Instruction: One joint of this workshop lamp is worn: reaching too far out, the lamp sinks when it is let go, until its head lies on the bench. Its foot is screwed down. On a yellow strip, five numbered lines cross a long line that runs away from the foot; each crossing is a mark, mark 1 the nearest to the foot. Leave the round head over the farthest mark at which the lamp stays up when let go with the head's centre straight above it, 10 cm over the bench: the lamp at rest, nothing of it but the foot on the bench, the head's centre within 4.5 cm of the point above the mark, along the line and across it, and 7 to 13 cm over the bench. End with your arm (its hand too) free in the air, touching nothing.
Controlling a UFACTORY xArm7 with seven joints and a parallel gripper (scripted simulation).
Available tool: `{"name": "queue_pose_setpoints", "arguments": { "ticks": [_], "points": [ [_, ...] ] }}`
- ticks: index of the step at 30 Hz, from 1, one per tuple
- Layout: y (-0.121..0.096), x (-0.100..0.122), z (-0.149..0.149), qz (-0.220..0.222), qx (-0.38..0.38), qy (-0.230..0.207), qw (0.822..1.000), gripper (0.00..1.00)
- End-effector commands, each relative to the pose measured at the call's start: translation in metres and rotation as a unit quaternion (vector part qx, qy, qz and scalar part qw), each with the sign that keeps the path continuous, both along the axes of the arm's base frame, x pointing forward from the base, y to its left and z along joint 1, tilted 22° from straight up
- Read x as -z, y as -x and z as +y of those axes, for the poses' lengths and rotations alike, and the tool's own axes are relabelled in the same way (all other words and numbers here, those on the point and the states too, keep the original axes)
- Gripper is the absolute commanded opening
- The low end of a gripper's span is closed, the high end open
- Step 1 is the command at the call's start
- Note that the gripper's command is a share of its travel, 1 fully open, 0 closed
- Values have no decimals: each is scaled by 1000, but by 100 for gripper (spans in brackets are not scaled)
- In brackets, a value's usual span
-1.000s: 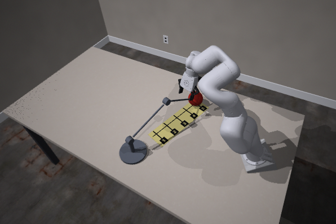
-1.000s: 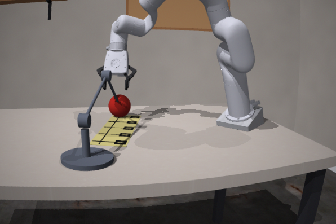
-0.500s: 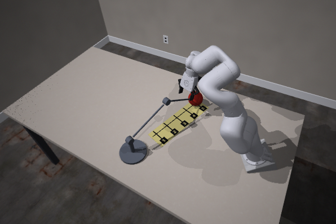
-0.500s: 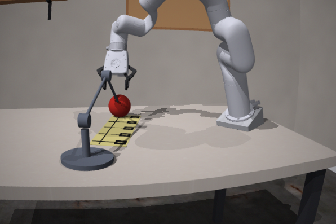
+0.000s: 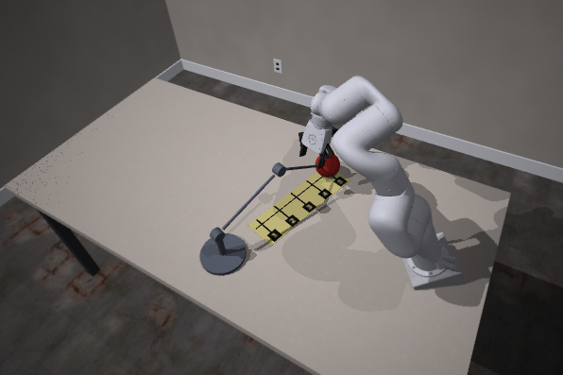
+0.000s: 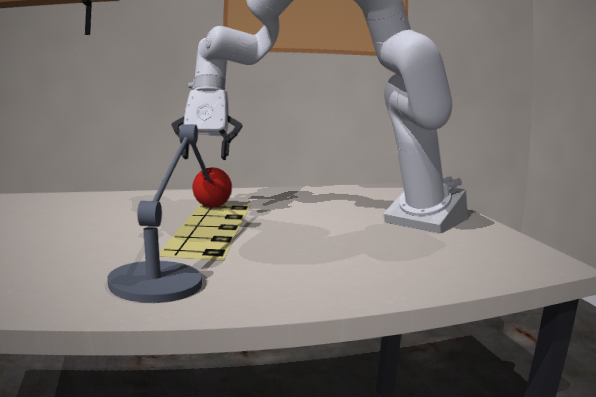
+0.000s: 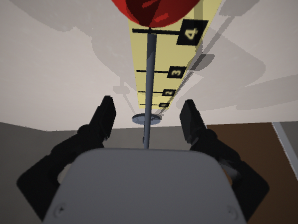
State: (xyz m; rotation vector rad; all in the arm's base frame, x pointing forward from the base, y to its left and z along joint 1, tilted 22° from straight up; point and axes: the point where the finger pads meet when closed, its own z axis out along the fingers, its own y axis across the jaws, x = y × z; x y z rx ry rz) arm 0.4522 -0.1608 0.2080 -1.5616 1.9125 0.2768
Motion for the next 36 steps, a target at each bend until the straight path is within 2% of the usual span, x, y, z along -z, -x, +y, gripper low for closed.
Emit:
{"name": "queue_pose_setpoints", "arguments": {
  "ticks": [1,30,36],
  "points": [
    [0,-2,-1,-2,1,1,1000,100],
    [0,-2,-1,-2,1,1,1000,100],
    [9,-22,-15,-2,1,1,1000,100]
  ]
}}
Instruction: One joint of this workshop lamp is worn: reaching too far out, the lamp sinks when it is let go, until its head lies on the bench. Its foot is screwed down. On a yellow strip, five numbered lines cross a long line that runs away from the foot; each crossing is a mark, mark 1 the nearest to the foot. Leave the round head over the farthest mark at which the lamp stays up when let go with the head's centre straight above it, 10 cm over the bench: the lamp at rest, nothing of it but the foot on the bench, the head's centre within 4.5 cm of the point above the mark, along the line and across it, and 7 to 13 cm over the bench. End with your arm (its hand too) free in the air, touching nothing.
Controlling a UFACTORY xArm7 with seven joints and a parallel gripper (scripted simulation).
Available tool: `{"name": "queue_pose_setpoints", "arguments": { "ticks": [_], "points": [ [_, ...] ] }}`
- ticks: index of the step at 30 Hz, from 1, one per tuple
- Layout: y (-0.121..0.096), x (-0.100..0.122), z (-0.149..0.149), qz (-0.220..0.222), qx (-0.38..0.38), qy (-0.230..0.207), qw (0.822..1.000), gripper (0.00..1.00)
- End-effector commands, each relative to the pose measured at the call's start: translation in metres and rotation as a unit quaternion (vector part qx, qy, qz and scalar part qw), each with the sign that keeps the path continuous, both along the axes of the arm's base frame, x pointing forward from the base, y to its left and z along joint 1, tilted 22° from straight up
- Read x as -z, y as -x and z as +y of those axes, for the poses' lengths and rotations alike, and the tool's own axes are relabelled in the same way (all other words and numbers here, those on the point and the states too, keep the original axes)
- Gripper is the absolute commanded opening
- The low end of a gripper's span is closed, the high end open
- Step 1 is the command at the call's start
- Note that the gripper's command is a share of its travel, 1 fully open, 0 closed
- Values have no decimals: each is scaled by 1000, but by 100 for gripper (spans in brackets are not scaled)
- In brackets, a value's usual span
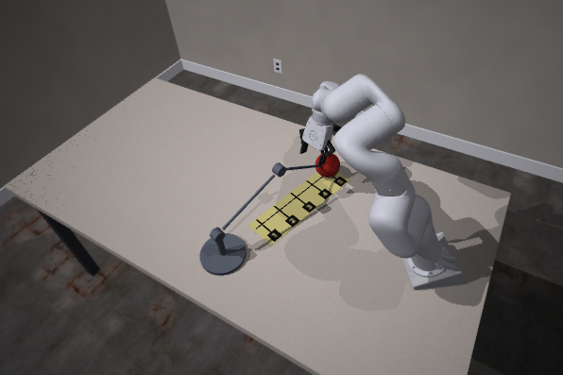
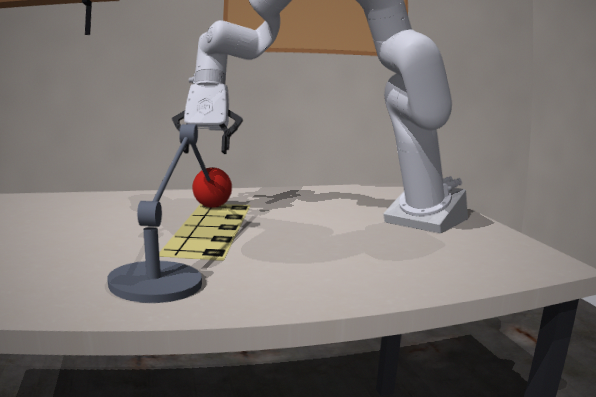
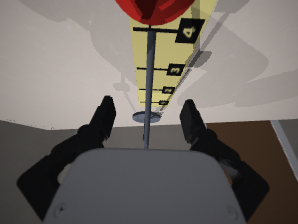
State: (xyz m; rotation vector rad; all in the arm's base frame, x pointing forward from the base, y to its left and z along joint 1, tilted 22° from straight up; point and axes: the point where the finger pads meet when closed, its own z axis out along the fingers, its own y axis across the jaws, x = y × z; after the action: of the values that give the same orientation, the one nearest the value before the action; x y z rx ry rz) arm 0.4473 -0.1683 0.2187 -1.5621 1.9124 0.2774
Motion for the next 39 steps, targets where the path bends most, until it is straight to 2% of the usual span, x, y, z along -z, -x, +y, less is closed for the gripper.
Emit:
{"name": "queue_pose_setpoints", "arguments": {
  "ticks": [1,26,39],
  "points": [
    [5,-14,-10,-2,1,1,1000,100],
    [38,-88,-63,-2,2,2,1000,100],
    [38,-86,-61,-3,2,2,1000,100]
  ]
}}
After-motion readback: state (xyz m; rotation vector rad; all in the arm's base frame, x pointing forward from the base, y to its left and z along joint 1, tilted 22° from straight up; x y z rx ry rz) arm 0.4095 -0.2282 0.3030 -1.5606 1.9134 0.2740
